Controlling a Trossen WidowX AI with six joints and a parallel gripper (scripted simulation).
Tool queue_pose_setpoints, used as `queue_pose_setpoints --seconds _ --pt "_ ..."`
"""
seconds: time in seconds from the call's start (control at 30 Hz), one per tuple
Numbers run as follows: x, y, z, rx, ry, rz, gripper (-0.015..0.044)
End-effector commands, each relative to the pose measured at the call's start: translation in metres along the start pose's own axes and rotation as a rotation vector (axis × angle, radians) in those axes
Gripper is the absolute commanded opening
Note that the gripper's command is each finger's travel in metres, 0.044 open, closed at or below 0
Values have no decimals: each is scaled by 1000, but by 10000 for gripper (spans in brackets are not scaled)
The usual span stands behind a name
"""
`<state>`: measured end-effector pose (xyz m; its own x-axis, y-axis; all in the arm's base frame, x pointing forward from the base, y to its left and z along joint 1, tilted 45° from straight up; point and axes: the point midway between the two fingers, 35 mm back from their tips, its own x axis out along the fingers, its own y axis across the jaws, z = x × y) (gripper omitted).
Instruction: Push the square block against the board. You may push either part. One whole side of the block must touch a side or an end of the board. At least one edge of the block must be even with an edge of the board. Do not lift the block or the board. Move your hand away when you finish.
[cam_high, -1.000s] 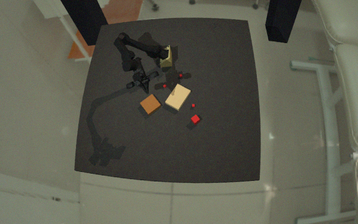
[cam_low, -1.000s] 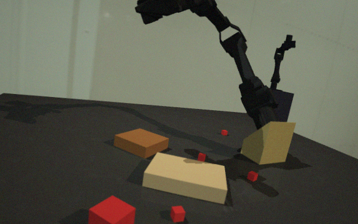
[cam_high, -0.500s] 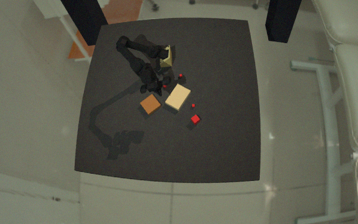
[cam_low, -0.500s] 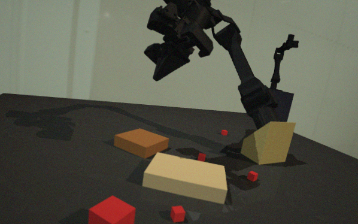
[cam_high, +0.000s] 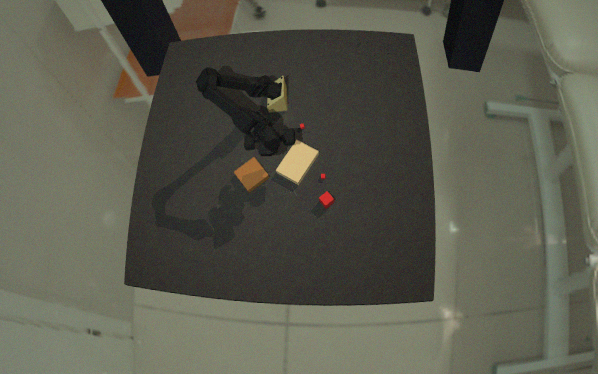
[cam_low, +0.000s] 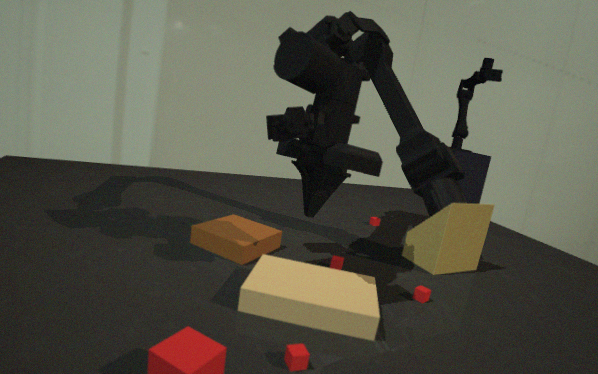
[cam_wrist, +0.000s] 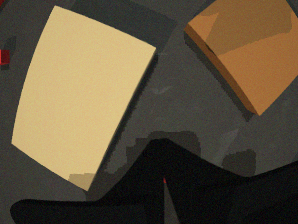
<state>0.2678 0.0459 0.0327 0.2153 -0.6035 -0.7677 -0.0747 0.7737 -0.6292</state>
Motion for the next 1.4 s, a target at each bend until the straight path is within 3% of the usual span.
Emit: queue_pose_setpoints --seconds 0.0,0.23,0.43,1.37 --pt "16 -7 -25 22 102 -82 0" --pt "21 -8 -28 25 116 -94 0" --pt "73 -14 -36 24 120 -101 0" --pt "69 -12 -58 24 121 -99 0"
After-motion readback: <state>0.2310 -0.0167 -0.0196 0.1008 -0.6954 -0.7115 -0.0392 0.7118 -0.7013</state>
